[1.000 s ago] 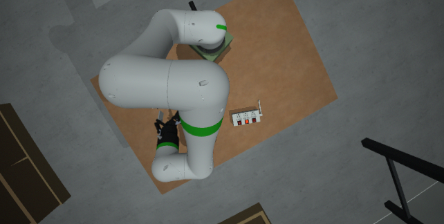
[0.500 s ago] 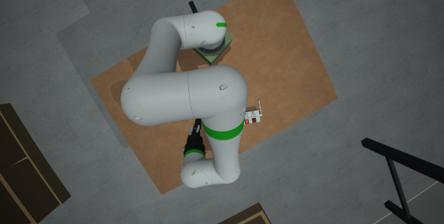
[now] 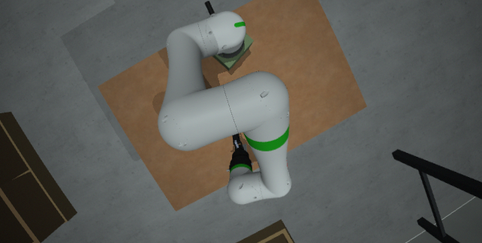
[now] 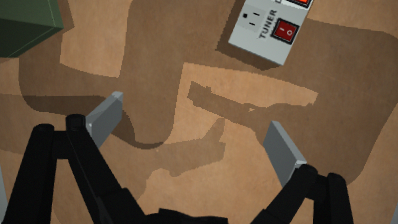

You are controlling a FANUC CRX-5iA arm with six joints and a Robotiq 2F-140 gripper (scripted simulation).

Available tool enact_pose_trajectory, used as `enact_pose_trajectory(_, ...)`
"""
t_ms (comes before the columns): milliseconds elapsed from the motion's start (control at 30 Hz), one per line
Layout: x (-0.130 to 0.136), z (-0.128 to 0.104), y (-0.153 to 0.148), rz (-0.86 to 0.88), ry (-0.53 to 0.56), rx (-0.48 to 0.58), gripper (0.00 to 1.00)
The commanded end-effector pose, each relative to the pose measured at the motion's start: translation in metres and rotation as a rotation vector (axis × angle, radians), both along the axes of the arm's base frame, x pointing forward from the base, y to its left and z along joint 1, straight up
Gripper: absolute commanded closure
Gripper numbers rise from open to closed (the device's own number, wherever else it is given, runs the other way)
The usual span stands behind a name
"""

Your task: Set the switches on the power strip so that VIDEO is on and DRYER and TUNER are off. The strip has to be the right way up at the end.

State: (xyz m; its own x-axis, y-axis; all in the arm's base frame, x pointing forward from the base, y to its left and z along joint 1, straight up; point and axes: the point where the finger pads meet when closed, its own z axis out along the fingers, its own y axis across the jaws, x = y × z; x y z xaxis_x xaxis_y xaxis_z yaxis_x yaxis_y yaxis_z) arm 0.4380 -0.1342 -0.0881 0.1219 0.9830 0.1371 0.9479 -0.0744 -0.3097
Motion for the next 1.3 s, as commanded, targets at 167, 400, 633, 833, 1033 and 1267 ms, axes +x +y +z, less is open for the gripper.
enact_pose_trajectory(167, 0.047, -0.011, 0.076, 0.343, -0.127, 0.145, 0.0)
enact_pose_trajectory(400, 0.071, -0.015, 0.131, 0.571, -0.213, 0.227, 0.0)
enact_pose_trajectory(633, 0.072, -0.016, 0.134, 0.583, -0.218, 0.232, 0.0)
enact_pose_trajectory(833, 0.072, -0.016, 0.134, 0.583, -0.218, 0.232, 0.0)
enact_pose_trajectory(1033, 0.072, -0.016, 0.134, 0.583, -0.218, 0.232, 0.0)
enact_pose_trajectory(1267, 0.072, -0.016, 0.134, 0.583, -0.218, 0.232, 0.0)
